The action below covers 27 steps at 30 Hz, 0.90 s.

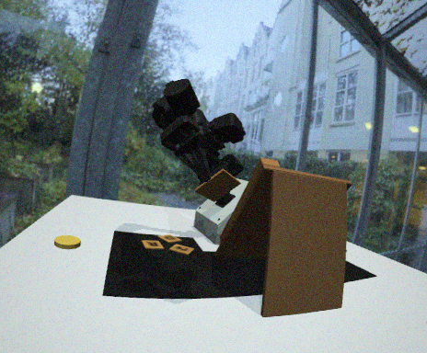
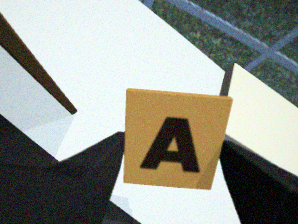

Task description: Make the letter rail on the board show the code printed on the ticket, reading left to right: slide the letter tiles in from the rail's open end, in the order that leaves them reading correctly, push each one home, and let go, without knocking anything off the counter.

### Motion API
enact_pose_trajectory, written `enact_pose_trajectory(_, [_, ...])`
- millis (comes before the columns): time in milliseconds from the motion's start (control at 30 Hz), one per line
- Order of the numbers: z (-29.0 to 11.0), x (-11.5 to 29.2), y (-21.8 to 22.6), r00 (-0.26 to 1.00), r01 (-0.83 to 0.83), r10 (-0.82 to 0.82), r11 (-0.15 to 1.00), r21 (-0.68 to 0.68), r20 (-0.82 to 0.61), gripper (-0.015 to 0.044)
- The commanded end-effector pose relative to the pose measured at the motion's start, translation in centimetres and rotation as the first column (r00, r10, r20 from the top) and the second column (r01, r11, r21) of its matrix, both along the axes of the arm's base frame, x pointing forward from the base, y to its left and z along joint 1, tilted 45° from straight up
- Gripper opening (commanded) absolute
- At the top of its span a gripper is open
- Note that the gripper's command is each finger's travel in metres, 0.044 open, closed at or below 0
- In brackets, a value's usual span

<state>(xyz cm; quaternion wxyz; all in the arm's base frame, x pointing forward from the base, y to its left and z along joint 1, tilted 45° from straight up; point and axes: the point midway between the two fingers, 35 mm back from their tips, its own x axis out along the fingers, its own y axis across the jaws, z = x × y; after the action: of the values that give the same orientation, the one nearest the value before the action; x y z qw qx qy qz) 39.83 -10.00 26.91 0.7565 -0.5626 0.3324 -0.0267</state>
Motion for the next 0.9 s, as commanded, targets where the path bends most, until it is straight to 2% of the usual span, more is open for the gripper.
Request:
enact_pose_trajectory(0, [1.4,0.7,1.5,0.997,-0.061,0.062,0.998,-0.014,0.038,0.0])
enact_pose_trajectory(367, [1.3,3.0,8.0,0.979,-0.189,0.186,0.981,0.036,0.084,0.0])
enact_pose_trajectory(867, [-3.7,4.3,17.0,0.973,-0.232,0.226,0.956,0.179,0.05,0.0])
